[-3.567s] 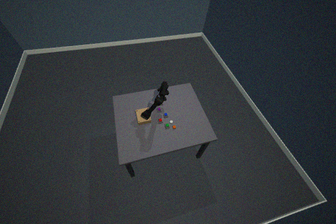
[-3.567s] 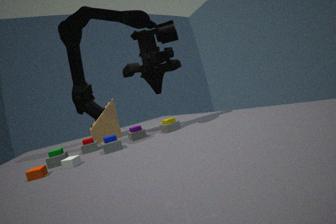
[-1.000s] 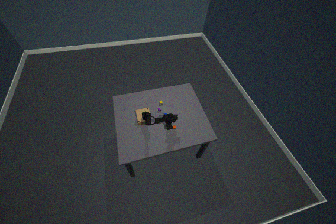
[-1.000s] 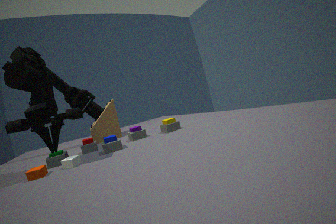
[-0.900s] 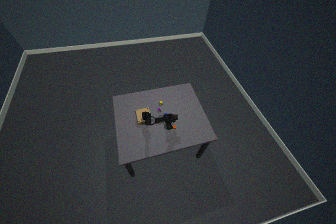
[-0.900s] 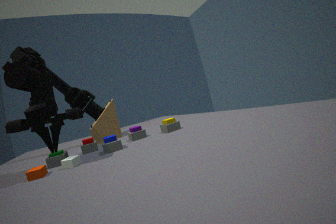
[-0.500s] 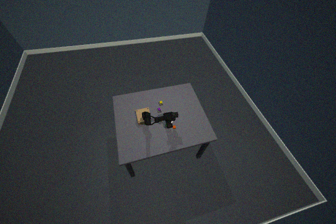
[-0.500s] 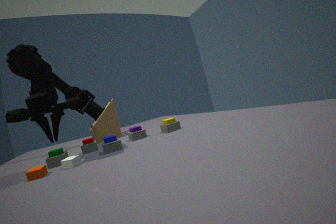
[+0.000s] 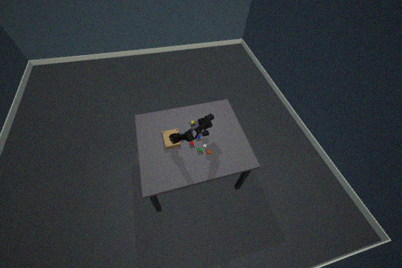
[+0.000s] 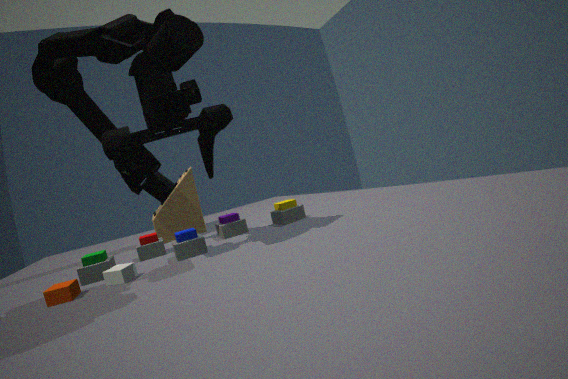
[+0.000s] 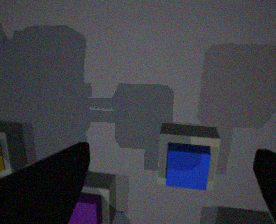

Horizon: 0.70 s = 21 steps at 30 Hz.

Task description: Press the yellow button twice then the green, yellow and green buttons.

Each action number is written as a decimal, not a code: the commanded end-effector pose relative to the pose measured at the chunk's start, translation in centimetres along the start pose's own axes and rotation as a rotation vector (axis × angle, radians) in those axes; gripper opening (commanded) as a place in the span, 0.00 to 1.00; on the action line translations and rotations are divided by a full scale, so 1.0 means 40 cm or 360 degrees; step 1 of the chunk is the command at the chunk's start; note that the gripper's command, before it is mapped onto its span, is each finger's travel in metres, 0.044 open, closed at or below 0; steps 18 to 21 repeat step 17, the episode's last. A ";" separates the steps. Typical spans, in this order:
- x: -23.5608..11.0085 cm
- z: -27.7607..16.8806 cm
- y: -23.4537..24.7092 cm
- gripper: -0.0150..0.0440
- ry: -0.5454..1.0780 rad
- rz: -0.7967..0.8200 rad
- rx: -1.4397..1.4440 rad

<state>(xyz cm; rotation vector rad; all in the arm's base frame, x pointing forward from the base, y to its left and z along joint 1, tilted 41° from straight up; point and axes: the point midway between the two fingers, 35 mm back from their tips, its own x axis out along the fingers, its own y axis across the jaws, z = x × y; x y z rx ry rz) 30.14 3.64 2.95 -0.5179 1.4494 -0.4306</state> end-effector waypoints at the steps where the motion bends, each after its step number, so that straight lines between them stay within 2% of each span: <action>1: -0.016 -0.009 0.174 0.93 0.0038 0.0001 -0.0015; 10: -0.020 -0.125 0.477 0.93 0.0066 -0.0112 0.0013; 21: -0.017 -0.144 0.504 0.93 0.0065 -0.0131 0.0019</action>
